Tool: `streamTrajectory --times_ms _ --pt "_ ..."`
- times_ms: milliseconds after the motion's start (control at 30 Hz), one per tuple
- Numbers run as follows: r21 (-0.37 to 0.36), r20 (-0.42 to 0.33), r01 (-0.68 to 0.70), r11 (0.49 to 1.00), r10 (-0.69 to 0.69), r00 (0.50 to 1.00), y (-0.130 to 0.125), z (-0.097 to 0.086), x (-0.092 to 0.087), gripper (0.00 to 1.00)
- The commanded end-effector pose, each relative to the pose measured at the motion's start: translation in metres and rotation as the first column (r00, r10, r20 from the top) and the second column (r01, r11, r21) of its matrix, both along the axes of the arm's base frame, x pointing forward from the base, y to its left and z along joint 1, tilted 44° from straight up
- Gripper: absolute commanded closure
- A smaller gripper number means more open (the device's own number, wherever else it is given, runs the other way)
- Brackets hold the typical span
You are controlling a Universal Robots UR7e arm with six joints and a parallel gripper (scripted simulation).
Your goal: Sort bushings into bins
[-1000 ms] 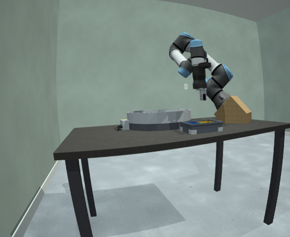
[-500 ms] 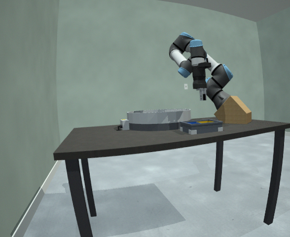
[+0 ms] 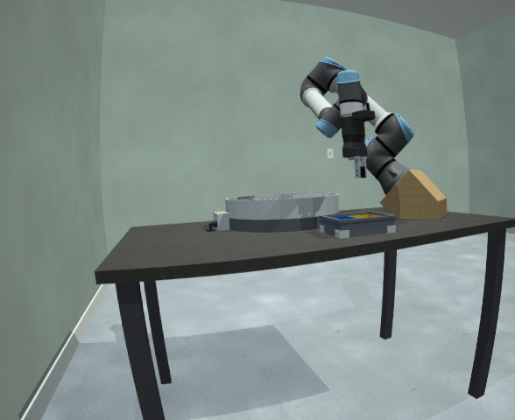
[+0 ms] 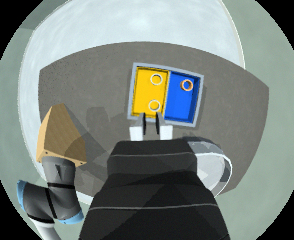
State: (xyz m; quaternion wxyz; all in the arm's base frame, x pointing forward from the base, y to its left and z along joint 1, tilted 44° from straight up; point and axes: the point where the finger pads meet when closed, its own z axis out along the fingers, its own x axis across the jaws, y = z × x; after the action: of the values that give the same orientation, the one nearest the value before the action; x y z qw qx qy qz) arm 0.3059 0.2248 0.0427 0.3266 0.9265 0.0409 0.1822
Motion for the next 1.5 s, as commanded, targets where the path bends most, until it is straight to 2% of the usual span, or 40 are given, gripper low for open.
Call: streamTrajectory --times_ms 0,800,833,967,1167,1333,1467 --pt "0.001 0.001 0.000 1.000 0.000 1.000 0.000 0.000 0.000 0.58" --pt "0.001 0.001 0.000 1.000 0.000 1.000 0.000 0.000 0.000 0.58" --pt "0.002 0.002 0.002 1.000 -0.002 1.000 -0.009 0.006 -0.001 0.60" --pt "0.006 0.009 0.010 1.000 -0.010 1.000 -0.046 0.029 -0.004 0.60" --pt "0.006 0.009 0.010 1.000 -0.010 1.000 -0.047 0.030 -0.004 0.60" --pt "0.011 0.017 0.020 1.000 -0.021 1.000 -0.091 0.057 -0.008 0.60" --pt "0.011 0.018 0.021 1.000 -0.021 1.000 -0.094 0.059 -0.008 0.60"
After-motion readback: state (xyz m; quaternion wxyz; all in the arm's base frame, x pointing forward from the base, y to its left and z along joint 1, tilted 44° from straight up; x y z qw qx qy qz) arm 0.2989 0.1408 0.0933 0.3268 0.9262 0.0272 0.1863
